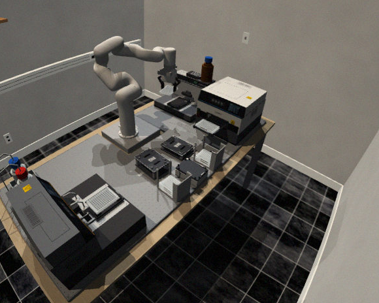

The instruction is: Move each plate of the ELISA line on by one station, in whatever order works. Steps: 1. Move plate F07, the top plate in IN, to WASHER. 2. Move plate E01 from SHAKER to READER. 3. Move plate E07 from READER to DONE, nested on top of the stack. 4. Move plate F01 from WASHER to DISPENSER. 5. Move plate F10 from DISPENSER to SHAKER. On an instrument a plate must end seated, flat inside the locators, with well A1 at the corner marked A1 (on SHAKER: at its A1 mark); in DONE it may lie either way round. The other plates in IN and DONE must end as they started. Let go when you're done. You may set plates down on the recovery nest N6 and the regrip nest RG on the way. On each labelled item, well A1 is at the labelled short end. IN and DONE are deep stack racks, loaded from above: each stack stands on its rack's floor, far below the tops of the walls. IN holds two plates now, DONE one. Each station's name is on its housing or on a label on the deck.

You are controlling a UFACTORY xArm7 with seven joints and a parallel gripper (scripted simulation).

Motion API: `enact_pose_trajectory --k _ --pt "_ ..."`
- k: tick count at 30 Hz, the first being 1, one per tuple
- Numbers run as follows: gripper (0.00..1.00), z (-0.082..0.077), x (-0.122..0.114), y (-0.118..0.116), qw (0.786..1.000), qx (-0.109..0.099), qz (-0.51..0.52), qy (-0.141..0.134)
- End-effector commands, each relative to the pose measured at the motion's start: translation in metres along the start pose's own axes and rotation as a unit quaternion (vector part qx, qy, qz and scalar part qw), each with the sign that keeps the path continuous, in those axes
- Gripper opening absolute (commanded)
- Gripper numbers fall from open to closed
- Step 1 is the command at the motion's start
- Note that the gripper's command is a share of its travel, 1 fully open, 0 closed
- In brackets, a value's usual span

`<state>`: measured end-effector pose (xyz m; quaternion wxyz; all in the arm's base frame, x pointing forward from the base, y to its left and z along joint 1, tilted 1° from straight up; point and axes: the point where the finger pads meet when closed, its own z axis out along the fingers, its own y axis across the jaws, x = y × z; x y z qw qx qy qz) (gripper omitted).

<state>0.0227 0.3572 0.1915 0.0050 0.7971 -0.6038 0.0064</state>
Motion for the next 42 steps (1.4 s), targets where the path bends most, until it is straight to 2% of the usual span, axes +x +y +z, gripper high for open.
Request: enact_pose_trajectory --k 1,15,27,42 --pt "0.0 -0.002 0.015 0.003 1.0 0.001 -0.026 -0.002" --pt "0.0 -0.001 0.048 0.009 0.999 0.001 -0.046 -0.002" --pt "0.0 -0.001 0.069 -0.017 0.995 0.002 -0.104 -0.002" --pt "0.0 -0.001 0.093 -0.047 0.992 0.002 -0.13 -0.002"
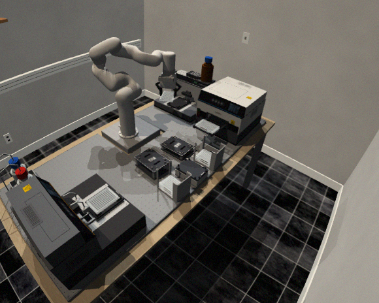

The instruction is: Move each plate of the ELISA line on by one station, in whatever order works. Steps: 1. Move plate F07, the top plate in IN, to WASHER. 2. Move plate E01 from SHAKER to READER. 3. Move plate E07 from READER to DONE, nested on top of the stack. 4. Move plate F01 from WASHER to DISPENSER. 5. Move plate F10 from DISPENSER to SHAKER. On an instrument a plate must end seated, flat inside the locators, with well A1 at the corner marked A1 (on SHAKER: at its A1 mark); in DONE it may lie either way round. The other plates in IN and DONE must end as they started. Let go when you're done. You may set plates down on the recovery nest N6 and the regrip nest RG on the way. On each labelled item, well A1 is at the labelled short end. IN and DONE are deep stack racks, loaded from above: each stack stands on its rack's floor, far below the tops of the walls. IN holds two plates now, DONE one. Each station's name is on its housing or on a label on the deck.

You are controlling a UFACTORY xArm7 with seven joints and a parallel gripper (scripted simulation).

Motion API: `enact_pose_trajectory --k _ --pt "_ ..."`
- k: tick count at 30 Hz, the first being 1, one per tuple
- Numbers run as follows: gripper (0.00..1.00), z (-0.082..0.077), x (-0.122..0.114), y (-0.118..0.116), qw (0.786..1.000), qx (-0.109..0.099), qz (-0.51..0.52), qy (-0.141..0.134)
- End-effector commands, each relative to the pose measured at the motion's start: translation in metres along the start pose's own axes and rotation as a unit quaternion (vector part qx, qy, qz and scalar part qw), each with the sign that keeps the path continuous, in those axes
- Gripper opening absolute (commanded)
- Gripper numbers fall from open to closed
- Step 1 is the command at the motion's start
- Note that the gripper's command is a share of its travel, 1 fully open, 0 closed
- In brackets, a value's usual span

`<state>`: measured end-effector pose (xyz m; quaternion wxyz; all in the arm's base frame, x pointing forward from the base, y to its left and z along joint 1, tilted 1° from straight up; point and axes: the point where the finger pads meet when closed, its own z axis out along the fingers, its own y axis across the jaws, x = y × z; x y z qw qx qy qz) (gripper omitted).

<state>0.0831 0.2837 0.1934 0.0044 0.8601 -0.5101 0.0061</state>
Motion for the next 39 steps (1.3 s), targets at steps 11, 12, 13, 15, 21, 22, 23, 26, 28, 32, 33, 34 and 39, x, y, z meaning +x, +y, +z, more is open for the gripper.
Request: enact_pose_trajectory --k 11,12,13,15,21,22,23,26,28,32,33,34,39 --pt "0.0 -0.001 0.035 -0.032 0.999 0.001 -0.054 -0.001" --pt "0.0 -0.001 0.035 -0.032 0.999 0.001 -0.054 -0.001" --pt "0.0 -0.001 0.035 -0.032 0.999 0.001 -0.054 -0.001" --pt "0.0 -0.001 0.04 -0.036 0.999 0.001 -0.054 -0.001" --pt "0.0 -0.001 0.055 -0.049 0.997 0.001 -0.083 -0.001" --pt "0.0 -0.001 0.057 -0.051 0.996 0.001 -0.089 -0.001" --pt "0.0 -0.001 0.06 -0.053 0.995 0.001 -0.095 -0.001" --pt "0.0 -0.001 0.067 -0.06 0.994 0.001 -0.112 -0.001" --pt "0.0 -0.001 0.072 -0.064 0.993 0.001 -0.115 -0.001" --pt "0.0 -0.001 0.077 -0.069 0.993 0.001 -0.115 -0.001" --pt "0.0 -0.001 0.08 -0.071 0.993 0.001 -0.115 -0.001" --pt "0.0 -0.001 0.082 -0.073 0.993 0.001 -0.115 -0.001" --pt "0.0 -0.001 0.092 -0.08 0.992 0.001 -0.126 -0.001"
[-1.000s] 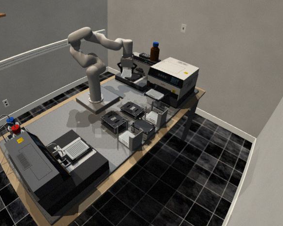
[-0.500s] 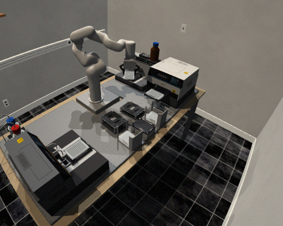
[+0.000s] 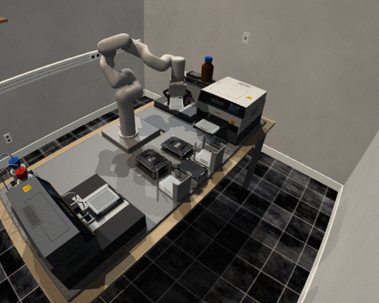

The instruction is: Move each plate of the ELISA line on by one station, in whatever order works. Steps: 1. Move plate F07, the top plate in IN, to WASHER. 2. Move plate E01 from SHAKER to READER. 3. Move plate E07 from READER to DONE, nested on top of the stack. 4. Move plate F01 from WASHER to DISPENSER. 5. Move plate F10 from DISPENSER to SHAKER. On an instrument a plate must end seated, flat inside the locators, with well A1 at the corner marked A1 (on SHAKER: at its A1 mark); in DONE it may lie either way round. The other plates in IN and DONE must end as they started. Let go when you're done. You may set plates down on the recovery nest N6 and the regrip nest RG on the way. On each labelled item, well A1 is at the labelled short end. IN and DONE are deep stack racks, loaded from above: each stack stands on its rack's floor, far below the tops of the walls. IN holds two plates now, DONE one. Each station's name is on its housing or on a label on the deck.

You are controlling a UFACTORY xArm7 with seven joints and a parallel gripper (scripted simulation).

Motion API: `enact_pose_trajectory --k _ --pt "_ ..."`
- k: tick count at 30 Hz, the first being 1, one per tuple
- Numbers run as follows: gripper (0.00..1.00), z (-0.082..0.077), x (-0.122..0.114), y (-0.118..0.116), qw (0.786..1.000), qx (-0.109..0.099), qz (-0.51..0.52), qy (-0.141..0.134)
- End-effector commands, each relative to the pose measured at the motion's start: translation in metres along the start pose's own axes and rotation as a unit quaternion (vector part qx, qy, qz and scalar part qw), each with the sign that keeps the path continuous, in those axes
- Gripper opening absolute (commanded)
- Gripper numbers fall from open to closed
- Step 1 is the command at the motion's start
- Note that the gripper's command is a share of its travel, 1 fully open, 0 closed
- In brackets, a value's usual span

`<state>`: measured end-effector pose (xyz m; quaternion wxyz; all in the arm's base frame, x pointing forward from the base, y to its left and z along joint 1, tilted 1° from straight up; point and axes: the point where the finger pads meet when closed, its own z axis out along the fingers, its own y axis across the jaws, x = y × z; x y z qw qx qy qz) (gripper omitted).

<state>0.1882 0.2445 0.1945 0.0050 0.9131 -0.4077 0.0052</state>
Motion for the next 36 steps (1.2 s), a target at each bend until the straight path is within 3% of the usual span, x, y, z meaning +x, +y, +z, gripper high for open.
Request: enact_pose_trajectory --k 1,36 --pt "0.0 -0.001 0.012 -0.005 1.0 0.001 -0.017 0.0" --pt "0.0 -0.001 0.109 -0.025 0.993 0.001 -0.121 0.0"
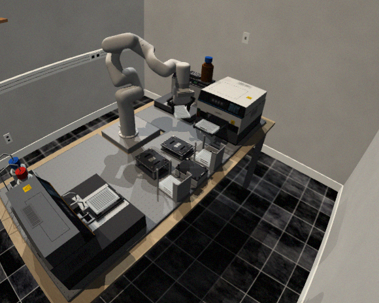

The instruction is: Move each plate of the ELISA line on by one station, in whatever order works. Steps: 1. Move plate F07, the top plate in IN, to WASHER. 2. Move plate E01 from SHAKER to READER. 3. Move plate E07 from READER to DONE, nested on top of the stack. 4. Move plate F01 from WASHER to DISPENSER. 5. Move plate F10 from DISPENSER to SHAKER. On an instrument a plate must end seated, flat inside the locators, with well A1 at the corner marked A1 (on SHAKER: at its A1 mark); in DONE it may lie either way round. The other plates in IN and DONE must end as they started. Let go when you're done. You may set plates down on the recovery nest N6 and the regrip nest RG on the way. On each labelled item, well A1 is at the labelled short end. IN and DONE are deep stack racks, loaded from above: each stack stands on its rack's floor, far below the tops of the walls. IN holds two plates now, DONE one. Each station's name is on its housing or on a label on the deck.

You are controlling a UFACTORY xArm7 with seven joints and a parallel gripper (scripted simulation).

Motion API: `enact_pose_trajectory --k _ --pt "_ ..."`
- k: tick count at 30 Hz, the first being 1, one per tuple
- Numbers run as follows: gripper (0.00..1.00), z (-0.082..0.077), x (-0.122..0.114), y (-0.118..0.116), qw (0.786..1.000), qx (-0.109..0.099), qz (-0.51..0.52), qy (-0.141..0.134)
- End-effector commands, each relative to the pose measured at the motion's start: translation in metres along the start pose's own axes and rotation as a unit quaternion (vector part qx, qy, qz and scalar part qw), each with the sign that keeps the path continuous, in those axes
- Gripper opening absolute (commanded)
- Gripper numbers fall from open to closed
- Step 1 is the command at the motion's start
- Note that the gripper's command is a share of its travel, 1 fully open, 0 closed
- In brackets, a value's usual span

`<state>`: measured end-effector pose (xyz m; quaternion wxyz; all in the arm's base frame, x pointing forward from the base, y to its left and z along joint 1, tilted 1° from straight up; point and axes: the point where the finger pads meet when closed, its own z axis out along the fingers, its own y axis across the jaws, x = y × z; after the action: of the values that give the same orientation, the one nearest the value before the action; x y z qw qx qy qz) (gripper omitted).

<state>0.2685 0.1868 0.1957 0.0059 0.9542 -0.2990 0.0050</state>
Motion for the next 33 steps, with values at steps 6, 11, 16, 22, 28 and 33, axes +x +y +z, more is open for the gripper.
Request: enact_pose_trajectory --k 6,11,16,22,28,33 --pt "0.0 -0.001 0.022 0.0 1.0 0.001 -0.005 0.0" --pt "0.0 -0.001 0.038 0.001 0.999 0.001 -0.034 0.0" --pt "0.0 -0.001 0.055 0.002 0.998 0.001 -0.063 0.0" --pt "0.0 -0.001 0.072 0.003 0.998 0.001 -0.066 0.001" --pt "0.0 -0.001 0.087 0.004 0.997 0.001 -0.077 0.001" --pt "0.0 -0.001 0.104 0.005 0.994 0.001 -0.107 0.001"
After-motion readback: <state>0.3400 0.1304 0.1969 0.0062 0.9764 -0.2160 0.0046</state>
